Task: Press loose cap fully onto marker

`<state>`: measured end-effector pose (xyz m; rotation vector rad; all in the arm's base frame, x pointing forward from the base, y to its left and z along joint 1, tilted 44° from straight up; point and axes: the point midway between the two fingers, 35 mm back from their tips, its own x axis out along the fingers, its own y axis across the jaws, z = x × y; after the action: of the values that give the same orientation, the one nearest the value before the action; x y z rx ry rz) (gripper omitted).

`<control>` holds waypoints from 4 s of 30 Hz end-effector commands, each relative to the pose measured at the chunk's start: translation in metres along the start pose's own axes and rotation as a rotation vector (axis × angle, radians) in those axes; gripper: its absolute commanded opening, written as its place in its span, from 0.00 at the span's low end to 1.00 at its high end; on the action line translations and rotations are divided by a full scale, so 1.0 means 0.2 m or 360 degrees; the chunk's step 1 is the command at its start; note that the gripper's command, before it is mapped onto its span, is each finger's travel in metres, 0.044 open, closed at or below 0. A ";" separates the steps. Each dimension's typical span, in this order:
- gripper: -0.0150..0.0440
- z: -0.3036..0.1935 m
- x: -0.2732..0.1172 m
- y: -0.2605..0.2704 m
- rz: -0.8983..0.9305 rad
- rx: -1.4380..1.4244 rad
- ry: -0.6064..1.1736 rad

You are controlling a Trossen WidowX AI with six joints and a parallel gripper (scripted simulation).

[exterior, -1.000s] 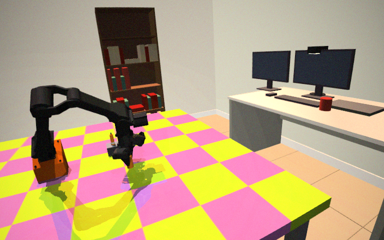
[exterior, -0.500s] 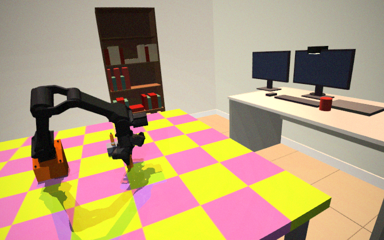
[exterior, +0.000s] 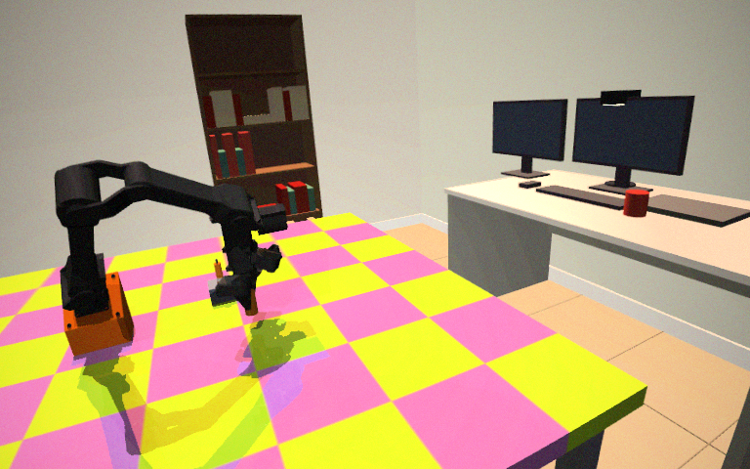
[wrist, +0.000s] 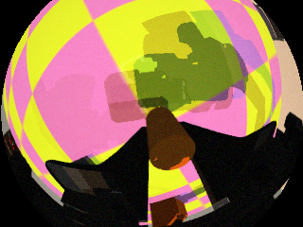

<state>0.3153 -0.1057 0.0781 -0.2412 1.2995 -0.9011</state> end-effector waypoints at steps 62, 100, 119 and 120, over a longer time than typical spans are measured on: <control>0.25 -0.58 -0.46 0.79 0.0025 0.0002 0.0003; 0.25 -0.60 -0.24 0.81 0.0019 0.0005 -0.0002; 0.25 -0.60 -0.16 0.80 0.0016 0.0006 -0.0003; 0.25 -0.60 -0.16 0.80 0.0016 0.0006 -0.0003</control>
<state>0.2771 0.0605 -0.0337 -0.2262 1.2978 -0.8957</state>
